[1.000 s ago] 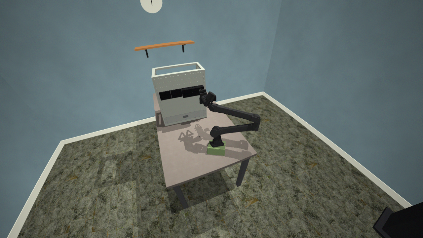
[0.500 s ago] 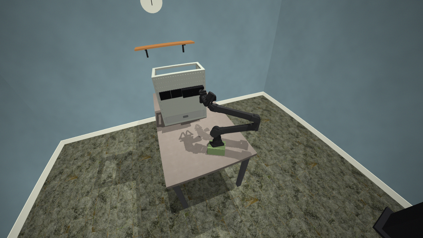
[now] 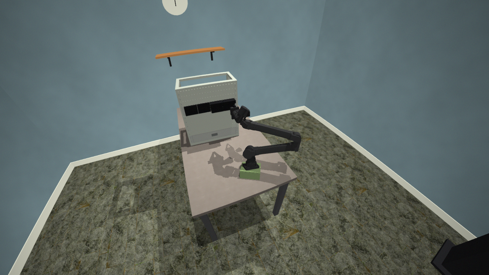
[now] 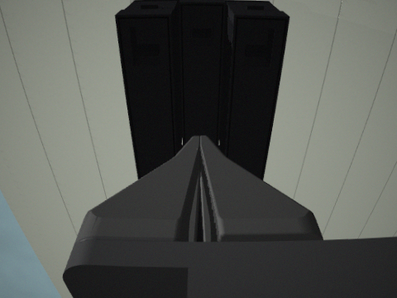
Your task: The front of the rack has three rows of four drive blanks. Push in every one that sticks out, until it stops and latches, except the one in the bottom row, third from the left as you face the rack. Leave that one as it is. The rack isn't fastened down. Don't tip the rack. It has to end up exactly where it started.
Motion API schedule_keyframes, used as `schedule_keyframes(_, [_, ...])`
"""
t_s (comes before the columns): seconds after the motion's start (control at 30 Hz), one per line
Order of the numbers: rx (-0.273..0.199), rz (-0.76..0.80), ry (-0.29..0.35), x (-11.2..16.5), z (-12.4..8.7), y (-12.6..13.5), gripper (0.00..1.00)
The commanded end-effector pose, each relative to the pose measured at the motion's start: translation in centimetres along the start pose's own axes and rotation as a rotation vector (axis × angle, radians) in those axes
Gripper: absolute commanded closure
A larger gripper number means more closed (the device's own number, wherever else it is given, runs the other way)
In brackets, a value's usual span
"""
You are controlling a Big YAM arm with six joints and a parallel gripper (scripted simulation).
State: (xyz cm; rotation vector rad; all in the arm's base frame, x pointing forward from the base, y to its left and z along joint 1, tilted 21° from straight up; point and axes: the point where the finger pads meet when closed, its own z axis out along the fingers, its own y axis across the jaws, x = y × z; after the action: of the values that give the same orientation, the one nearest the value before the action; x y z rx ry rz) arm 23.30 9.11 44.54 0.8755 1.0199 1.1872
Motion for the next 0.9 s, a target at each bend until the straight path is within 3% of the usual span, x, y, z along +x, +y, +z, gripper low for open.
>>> schedule_keyframes(0.0, [-0.021,0.037,-0.02,-1.1,0.8,2.6,1.0])
schedule_keyframes(0.87, [-0.022,0.028,-0.006,0.0,0.4,2.2,1.0])
